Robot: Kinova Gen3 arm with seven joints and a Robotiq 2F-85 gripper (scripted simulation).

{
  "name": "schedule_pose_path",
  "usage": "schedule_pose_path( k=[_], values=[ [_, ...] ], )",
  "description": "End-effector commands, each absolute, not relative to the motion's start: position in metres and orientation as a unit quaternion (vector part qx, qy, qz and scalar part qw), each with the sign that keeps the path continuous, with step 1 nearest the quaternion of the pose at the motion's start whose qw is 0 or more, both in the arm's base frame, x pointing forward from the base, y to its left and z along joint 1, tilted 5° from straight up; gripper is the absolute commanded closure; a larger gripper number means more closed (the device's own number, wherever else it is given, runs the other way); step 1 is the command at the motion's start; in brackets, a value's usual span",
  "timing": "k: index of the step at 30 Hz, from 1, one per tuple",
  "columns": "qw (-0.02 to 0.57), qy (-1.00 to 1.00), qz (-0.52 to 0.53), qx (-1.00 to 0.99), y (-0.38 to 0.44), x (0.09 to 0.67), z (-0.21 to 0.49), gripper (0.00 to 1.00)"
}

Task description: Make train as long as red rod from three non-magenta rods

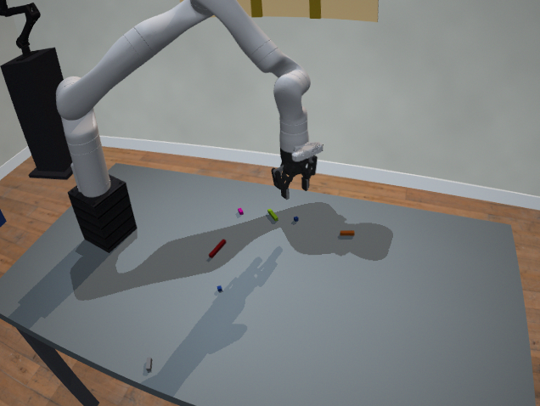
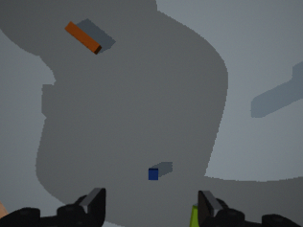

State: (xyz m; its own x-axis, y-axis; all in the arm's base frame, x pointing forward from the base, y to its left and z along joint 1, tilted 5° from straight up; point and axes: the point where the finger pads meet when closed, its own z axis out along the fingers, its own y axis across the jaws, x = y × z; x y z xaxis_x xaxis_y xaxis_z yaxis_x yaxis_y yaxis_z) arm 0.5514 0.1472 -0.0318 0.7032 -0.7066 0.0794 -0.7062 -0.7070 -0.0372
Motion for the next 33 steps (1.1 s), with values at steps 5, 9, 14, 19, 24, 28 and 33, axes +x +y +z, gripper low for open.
schedule_pose_path(
  k=[5, 9, 14, 19, 24, 28, 33],
  values=[
    [0.003, 0.383, -0.045, -0.923, 0.148, 0.552, -0.031, 0.00],
    [0.003, 0.383, -0.045, -0.923, 0.148, 0.552, -0.031, 0.00],
    [0.003, 0.383, -0.045, -0.923, 0.148, 0.552, -0.031, 0.00],
    [0.003, 0.382, -0.045, -0.923, 0.147, 0.552, -0.031, 0.00],
    [0.003, 0.378, -0.044, -0.925, 0.144, 0.552, -0.031, 0.00],
    [0.003, 0.371, -0.044, -0.928, 0.138, 0.552, -0.032, 0.00],
    [0.003, 0.360, -0.044, -0.932, 0.130, 0.552, -0.033, 0.00]
  ],
)
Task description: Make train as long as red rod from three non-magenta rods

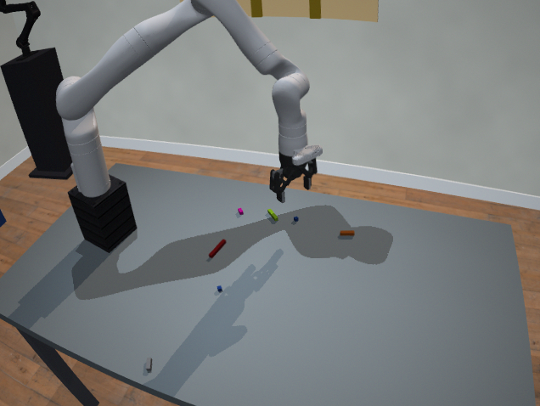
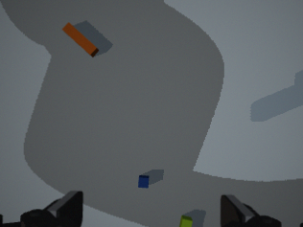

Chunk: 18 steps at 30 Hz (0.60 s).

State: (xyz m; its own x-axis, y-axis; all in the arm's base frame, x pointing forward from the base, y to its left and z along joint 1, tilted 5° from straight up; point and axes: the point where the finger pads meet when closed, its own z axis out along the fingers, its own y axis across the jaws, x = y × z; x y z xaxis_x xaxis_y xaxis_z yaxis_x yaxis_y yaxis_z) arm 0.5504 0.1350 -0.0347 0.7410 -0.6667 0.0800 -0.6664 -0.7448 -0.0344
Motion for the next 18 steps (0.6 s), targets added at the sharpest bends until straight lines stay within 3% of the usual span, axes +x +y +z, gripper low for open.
schedule_pose_path(
  k=[1, 18],
  values=[
    [0.003, 0.360, -0.044, -0.932, 0.130, 0.552, -0.033, 0.00],
    [0.002, 0.280, -0.042, -0.959, 0.072, 0.544, -0.042, 0.00]
  ],
)
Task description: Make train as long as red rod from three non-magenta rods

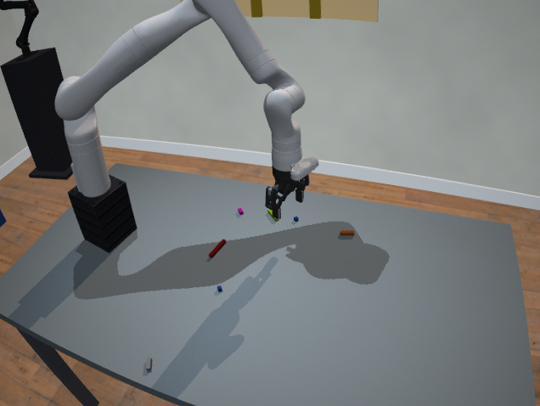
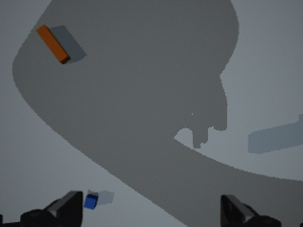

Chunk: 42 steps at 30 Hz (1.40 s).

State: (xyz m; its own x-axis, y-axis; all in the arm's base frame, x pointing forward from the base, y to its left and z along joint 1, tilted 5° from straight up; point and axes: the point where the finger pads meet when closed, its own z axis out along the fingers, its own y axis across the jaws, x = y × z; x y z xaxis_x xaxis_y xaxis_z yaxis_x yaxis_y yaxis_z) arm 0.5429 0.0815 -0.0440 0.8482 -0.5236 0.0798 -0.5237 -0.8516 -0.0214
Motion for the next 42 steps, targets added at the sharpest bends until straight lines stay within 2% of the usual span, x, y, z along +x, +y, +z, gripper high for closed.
schedule_pose_path(
  k=[1, 15, 42],
  values=[
    [-0.002, -0.272, 0.042, 0.961, 0.067, 0.543, -0.043, 0.00],
    [0.002, -0.138, 0.041, 0.990, -0.009, 0.518, -0.052, 0.00],
    [0.015, 0.120, 0.039, 0.992, -0.107, 0.453, -0.058, 0.00]
  ],
)
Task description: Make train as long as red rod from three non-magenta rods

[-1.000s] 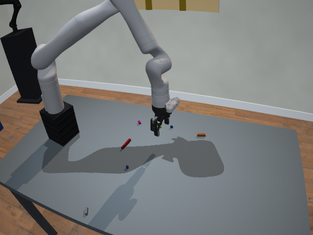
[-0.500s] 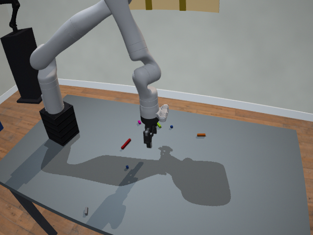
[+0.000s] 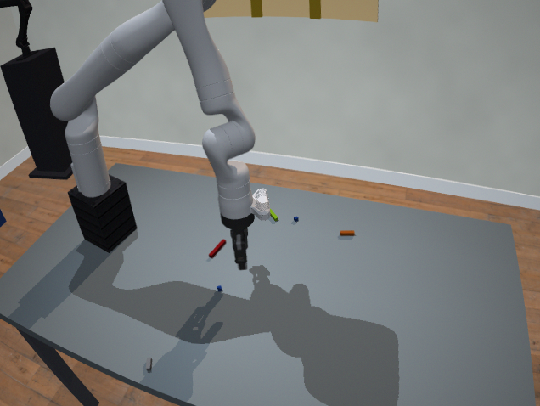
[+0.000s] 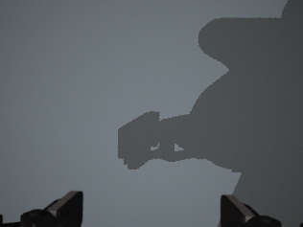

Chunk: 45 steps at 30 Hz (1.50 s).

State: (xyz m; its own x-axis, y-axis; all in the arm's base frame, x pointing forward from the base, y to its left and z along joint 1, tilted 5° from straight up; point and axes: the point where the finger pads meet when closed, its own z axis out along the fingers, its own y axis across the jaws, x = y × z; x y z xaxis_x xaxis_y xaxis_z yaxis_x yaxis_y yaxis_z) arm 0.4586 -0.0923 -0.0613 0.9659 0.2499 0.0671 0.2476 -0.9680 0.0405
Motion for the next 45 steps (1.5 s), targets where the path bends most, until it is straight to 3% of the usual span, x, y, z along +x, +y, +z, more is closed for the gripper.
schedule_pose_path(
  k=[1, 39, 40, 45],
  values=[
    [0.015, 0.130, 0.039, 0.991, -0.110, 0.450, -0.058, 0.00],
    [0.025, 0.267, 0.037, 0.963, -0.144, 0.413, -0.055, 0.00],
    [0.025, 0.267, 0.037, 0.963, -0.144, 0.413, -0.055, 0.76],
    [0.025, 0.267, 0.037, 0.963, -0.144, 0.413, -0.055, 0.76]
  ],
)
